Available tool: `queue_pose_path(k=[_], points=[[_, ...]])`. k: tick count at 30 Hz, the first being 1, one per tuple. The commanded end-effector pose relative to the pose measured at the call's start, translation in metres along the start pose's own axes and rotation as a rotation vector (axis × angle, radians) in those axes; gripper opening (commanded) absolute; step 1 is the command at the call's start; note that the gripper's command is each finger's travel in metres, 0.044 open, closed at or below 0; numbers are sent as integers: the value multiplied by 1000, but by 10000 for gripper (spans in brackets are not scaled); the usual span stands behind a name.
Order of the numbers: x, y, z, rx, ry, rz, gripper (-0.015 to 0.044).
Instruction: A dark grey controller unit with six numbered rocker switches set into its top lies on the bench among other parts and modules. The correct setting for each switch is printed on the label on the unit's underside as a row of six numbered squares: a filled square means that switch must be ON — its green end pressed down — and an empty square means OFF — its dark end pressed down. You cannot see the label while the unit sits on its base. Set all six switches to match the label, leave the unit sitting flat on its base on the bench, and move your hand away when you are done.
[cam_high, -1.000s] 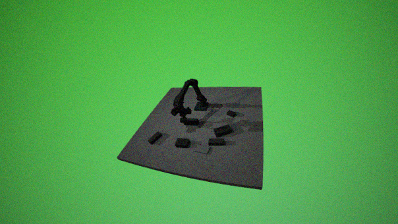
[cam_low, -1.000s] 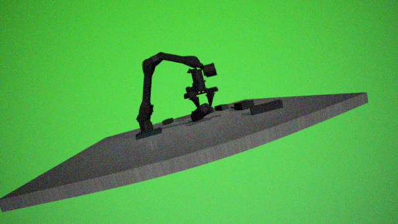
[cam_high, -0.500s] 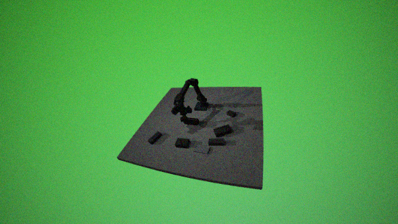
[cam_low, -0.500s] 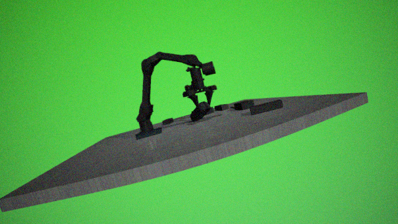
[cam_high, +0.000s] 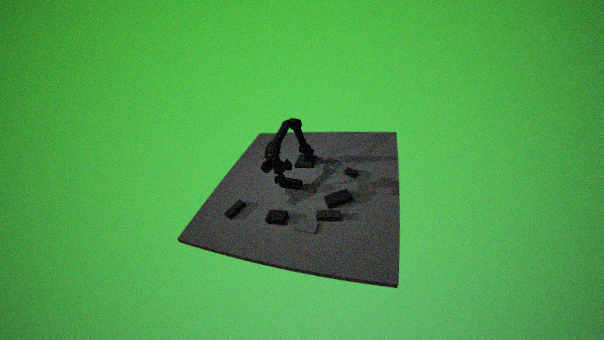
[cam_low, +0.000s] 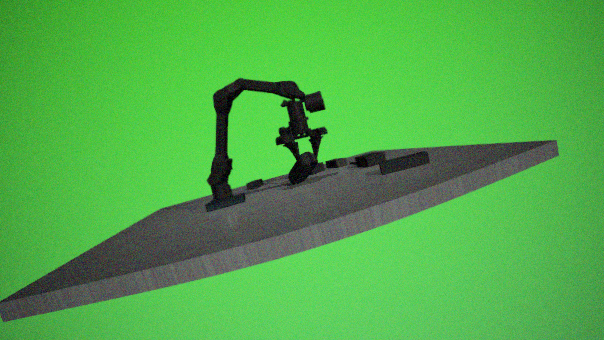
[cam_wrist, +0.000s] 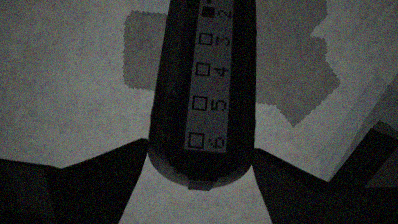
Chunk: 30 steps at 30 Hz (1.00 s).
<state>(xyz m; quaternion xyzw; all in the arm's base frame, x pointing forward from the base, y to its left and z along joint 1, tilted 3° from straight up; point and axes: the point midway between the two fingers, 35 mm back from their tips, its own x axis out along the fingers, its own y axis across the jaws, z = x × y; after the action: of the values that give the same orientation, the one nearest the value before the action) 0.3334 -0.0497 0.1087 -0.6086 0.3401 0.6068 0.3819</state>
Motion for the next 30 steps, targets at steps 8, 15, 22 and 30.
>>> queue_pose_path(k=[8, 15, 22, 30], points=[[-9, 1, 8, -1, 9, -15, 336], [-13, 1, 13, -1, 9, -15, 336], [-16, 1, 17, -1, 8, -15, 336], [-20, 1, 22, -1, 8, -15, 336]])
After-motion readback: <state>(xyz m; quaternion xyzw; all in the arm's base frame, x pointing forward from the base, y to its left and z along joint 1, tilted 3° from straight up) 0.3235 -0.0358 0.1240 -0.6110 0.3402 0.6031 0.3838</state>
